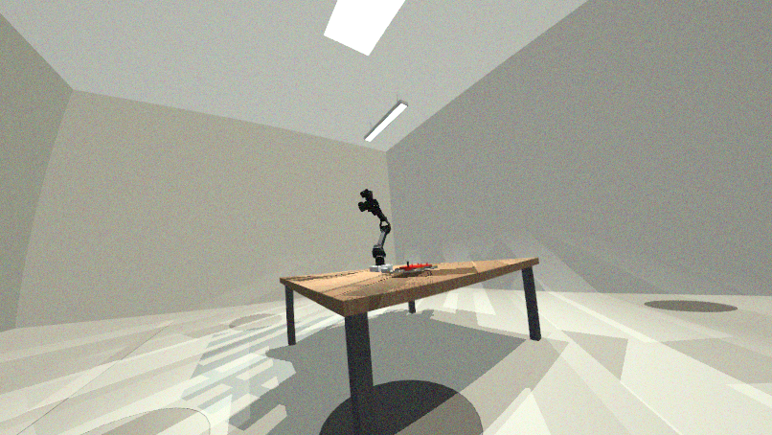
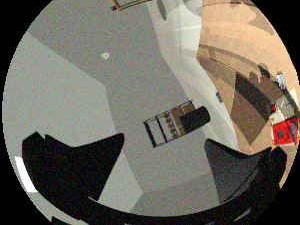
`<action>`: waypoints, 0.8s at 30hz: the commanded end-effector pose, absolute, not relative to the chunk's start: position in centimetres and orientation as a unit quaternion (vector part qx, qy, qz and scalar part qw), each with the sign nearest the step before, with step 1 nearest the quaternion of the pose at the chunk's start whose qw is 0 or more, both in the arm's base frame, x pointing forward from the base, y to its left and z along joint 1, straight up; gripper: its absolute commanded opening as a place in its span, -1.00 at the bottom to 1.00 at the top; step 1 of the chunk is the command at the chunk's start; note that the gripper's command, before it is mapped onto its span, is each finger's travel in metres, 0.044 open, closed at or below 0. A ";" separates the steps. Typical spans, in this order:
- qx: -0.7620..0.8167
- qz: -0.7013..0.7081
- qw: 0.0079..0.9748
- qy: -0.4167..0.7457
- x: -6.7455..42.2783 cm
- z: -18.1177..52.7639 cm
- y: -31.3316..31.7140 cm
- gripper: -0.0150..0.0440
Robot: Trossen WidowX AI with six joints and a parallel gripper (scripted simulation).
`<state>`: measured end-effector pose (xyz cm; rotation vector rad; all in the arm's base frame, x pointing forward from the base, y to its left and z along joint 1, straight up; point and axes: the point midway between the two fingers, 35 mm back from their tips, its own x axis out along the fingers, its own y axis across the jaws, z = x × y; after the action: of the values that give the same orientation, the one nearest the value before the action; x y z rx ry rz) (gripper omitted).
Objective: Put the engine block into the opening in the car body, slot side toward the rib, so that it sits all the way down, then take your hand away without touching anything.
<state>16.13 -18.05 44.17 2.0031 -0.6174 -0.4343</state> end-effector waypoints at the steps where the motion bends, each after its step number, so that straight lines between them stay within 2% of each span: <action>1: 0.826 -0.216 0.470 -0.224 17.4 41.6 -19.5 1.00; 24: 0.802 -0.417 0.428 -0.009 22.9 26.3 -22.0 1.00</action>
<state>22.24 -22.11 28.81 2.0272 -0.1228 -0.9656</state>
